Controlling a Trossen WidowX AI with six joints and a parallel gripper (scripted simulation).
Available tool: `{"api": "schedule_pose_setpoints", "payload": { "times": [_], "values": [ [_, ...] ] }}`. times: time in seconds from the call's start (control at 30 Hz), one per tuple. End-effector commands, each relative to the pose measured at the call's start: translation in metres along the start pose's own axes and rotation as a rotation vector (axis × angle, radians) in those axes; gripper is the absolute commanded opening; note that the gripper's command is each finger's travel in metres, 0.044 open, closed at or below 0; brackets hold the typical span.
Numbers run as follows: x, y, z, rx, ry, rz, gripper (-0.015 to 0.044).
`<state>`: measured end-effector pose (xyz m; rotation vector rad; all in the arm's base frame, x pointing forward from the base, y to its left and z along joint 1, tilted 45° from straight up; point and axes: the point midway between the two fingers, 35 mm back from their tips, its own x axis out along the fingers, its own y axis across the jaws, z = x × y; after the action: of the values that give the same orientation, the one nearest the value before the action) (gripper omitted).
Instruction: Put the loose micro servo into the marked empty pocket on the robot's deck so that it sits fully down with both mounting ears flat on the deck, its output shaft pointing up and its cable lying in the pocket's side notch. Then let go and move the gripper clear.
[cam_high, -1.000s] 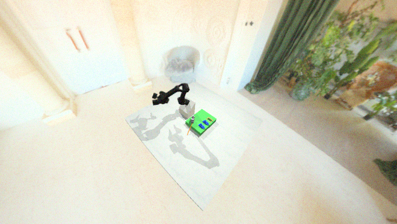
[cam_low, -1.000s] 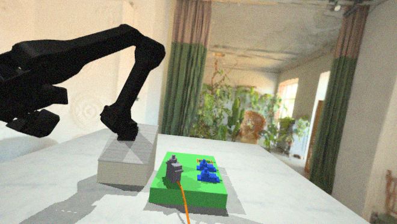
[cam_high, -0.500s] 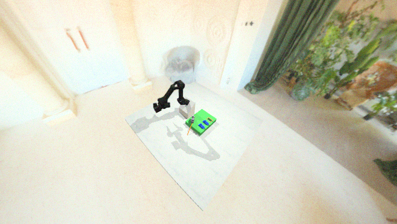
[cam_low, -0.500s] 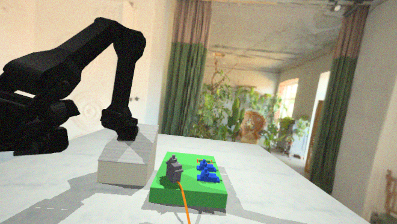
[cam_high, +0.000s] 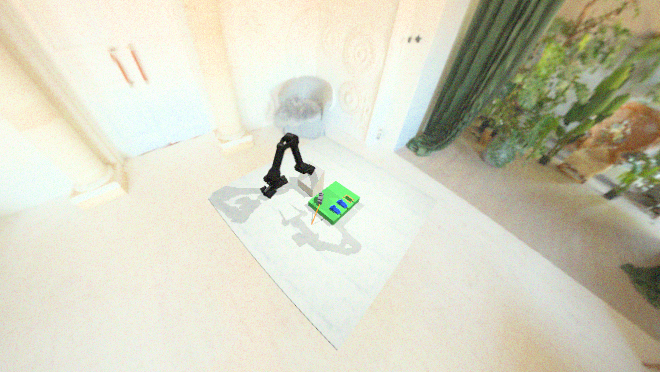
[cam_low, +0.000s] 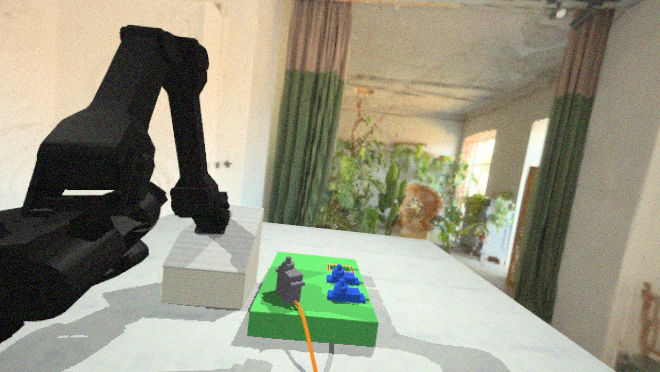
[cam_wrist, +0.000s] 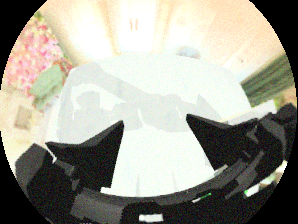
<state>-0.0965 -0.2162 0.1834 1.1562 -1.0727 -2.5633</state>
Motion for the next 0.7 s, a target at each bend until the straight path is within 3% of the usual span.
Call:
{"api": "schedule_pose_setpoints", "payload": {
  "times": [0.0, 0.67],
  "values": [
    [-0.006, -0.002, -0.020, -0.109, 0.052, 0.010, 0.0440],
    [-0.060, -0.035, -0.115, -0.729, 0.275, 0.149, 0.0440]
  ]
}}
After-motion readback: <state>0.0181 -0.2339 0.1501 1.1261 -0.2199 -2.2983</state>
